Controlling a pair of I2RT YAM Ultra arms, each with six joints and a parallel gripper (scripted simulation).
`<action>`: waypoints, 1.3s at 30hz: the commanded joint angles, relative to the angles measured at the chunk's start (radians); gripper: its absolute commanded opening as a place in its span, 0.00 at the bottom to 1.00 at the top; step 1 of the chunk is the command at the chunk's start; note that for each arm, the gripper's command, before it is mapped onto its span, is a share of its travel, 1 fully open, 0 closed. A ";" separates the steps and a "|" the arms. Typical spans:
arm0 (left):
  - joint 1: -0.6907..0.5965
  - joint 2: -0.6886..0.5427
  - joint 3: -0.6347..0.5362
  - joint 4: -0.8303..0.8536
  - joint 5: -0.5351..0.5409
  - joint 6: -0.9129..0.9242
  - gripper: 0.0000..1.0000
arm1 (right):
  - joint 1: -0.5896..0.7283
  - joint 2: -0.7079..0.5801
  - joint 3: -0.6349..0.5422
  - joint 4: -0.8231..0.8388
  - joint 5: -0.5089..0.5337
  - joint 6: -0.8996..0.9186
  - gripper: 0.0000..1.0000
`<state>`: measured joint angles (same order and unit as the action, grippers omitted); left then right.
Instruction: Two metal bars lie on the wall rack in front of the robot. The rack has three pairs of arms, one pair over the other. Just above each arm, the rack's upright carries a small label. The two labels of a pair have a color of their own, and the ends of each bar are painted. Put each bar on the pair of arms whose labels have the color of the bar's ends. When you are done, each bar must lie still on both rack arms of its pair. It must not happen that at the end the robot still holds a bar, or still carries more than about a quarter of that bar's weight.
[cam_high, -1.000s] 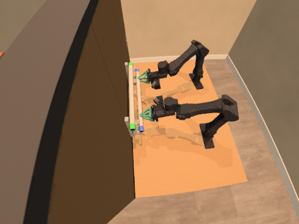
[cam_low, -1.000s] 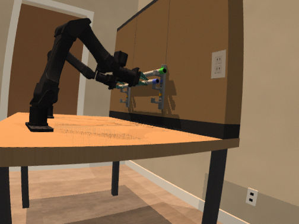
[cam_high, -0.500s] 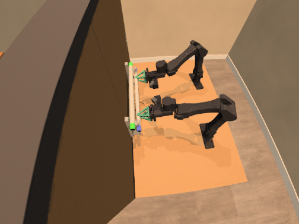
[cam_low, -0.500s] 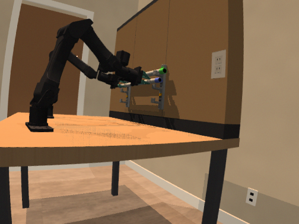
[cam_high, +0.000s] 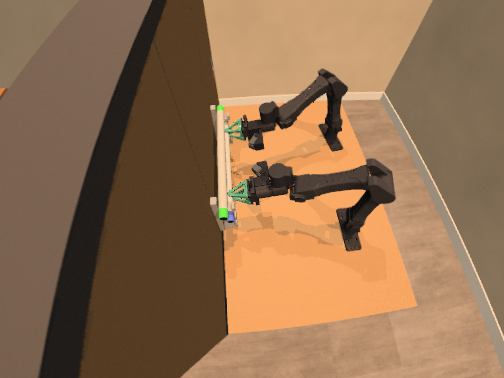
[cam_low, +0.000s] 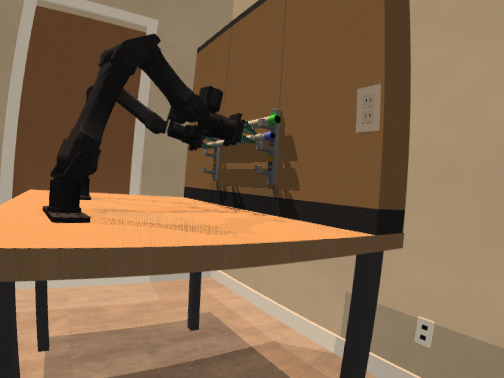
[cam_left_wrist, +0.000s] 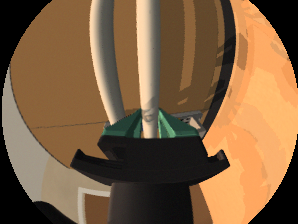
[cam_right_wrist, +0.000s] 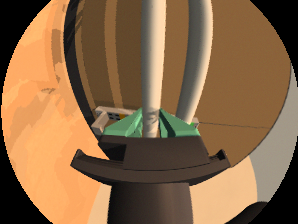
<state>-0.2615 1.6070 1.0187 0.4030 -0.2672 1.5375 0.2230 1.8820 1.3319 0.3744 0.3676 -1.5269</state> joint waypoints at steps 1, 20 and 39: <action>0.014 -0.015 0.073 0.095 0.003 0.032 0.00 | -0.009 -0.018 0.077 0.080 -0.001 -0.043 0.00; 0.016 -0.006 0.096 0.083 0.006 0.032 0.00 | -0.012 -0.010 0.102 0.064 -0.004 -0.042 0.00; 0.017 0.122 -0.074 0.368 0.007 0.028 0.00 | -0.013 0.099 -0.055 0.320 -0.005 -0.038 0.00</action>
<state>-0.2535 1.7184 0.9600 0.6529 -0.2657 1.5486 0.2142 1.9755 1.2907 0.5846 0.3656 -1.5417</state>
